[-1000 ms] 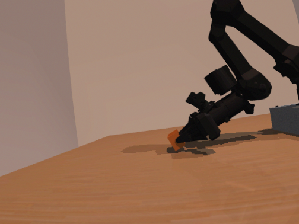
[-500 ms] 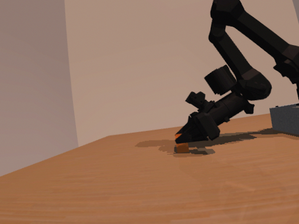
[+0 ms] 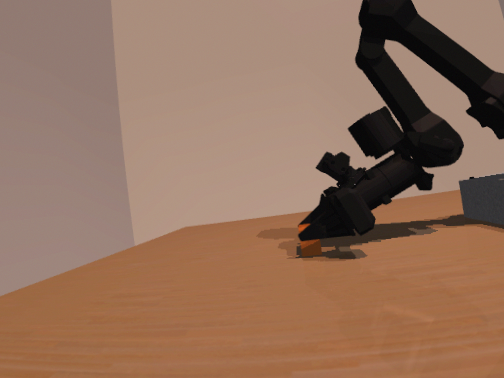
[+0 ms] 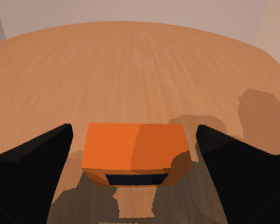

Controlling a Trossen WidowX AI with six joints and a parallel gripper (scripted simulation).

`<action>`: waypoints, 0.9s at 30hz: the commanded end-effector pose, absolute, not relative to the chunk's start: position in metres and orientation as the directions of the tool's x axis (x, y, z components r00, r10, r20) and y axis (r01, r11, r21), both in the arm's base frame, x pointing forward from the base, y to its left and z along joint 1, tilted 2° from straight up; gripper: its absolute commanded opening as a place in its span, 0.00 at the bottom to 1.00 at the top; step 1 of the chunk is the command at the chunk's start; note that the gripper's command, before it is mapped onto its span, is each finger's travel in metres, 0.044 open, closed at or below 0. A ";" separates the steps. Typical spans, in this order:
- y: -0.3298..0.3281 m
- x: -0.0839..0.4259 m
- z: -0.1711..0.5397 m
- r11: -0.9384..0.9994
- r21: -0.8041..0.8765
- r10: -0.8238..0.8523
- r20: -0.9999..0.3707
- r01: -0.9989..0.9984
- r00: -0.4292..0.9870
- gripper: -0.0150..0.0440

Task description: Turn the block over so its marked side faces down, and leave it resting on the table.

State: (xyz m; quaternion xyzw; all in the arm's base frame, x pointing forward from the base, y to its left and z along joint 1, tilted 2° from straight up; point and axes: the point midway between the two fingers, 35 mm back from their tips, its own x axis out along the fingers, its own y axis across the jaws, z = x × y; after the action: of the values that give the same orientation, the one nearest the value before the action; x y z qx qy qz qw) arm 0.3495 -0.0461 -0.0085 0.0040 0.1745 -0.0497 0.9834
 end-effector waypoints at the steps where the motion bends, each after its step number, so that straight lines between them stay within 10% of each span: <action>1: -0.046 0.349 -0.009 0.995 -0.005 -0.093 -0.344 0.097 0.935 1.00; 15: -0.046 0.350 -0.009 0.995 -0.004 -0.092 -0.349 0.097 0.933 1.00; 27: -0.047 0.355 0.025 0.995 -0.004 -0.076 -0.660 0.098 0.748 1.00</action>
State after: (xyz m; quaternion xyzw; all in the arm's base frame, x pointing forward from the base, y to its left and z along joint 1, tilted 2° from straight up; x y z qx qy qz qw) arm 0.3595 -0.0469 -0.0061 0.0142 0.2777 -0.0461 0.9595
